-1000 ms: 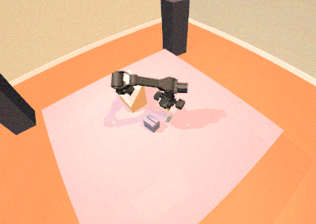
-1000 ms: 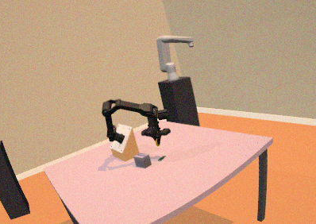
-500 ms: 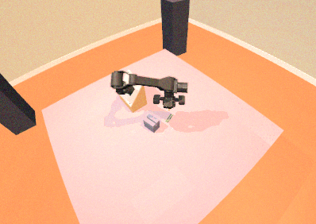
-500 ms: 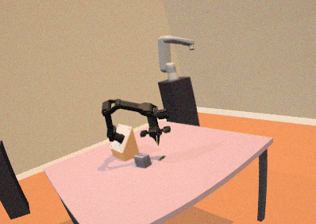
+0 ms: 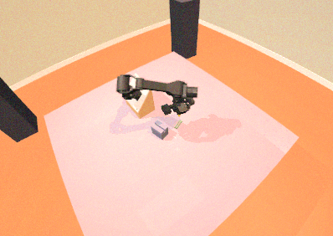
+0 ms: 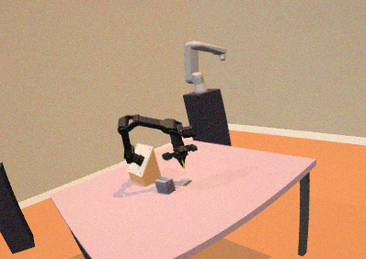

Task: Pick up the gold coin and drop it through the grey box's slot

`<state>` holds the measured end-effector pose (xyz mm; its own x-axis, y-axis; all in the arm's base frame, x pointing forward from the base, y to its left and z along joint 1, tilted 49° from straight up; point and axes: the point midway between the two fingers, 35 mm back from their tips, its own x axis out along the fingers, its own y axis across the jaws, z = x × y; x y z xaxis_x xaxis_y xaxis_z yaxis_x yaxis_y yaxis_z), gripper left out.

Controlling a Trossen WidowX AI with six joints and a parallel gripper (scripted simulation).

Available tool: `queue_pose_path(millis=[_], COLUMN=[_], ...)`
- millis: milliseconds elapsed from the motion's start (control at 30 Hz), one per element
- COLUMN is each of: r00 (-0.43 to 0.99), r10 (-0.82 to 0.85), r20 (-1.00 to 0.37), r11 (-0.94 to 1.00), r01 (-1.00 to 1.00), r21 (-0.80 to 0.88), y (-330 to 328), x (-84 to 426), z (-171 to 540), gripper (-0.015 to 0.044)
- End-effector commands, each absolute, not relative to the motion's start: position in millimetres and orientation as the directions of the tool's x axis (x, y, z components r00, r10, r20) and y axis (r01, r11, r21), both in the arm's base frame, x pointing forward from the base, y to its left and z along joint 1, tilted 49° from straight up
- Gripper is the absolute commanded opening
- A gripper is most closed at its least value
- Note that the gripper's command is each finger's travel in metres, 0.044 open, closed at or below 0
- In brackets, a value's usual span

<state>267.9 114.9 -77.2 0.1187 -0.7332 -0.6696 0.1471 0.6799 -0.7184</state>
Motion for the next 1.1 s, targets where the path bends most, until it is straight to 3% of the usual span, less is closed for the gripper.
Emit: queue_pose_path(millis=[0, 300, 1067], r00=[0.116, 0.116, 0.116], r10=[-0.733, -0.733, -0.731], r20=[-0.671, -0.671, -0.673], r11=[0.675, 0.624, 0.624], r01=[0.001, -0.279, -0.287], r21=[-0.738, -0.730, -0.727], y=[115, 115, 88], x=[267, 267, 270], z=[-77, -77, -42], gripper=[0.0000, 0.0000, 0.0000])
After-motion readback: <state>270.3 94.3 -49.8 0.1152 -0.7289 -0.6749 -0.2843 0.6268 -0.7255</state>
